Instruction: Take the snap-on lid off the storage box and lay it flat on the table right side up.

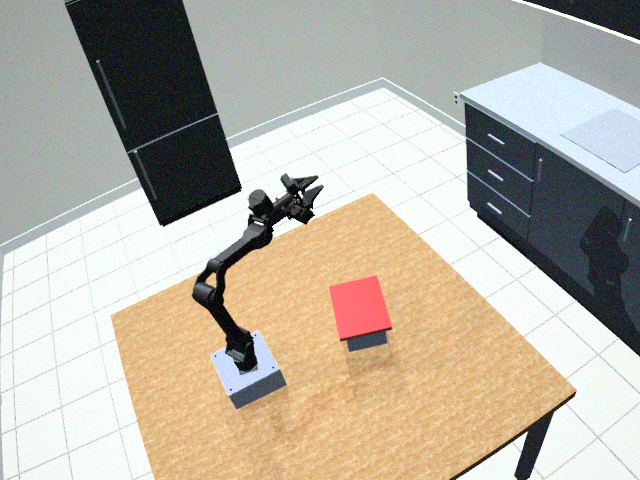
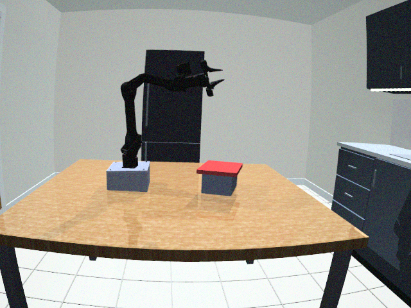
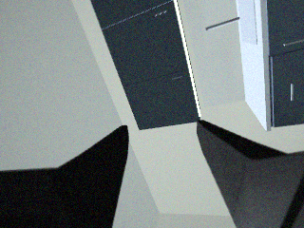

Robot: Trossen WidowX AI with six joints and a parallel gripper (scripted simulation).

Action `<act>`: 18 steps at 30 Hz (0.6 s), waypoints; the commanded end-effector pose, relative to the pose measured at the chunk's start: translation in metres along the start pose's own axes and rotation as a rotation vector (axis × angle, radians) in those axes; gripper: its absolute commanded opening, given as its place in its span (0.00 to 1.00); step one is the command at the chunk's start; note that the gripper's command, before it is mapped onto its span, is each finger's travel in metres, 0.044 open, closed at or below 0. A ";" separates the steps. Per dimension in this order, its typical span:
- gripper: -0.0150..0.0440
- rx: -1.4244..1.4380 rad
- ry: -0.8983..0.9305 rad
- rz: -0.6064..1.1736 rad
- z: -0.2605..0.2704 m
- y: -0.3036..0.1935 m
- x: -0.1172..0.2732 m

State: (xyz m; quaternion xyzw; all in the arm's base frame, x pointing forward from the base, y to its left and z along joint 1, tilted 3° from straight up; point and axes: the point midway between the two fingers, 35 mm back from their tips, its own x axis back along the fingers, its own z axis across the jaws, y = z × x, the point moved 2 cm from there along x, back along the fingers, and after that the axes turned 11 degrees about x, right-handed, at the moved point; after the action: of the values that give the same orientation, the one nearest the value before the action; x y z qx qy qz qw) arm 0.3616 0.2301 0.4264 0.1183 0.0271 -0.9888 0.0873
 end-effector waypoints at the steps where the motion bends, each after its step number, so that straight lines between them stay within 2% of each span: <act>1: 0.65 0.013 -0.135 -0.006 -0.040 0.007 0.013; 9: 0.65 0.061 -0.511 -0.056 -0.146 0.037 0.071; 12: 0.65 0.071 -0.576 -0.072 -0.164 0.045 0.085; 18: 0.65 0.123 -0.839 -0.160 -0.229 0.080 0.150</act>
State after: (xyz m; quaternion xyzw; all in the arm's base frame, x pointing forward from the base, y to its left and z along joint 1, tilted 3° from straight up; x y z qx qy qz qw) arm 0.3077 0.1666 0.2056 -0.2290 -0.0435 -0.9718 0.0347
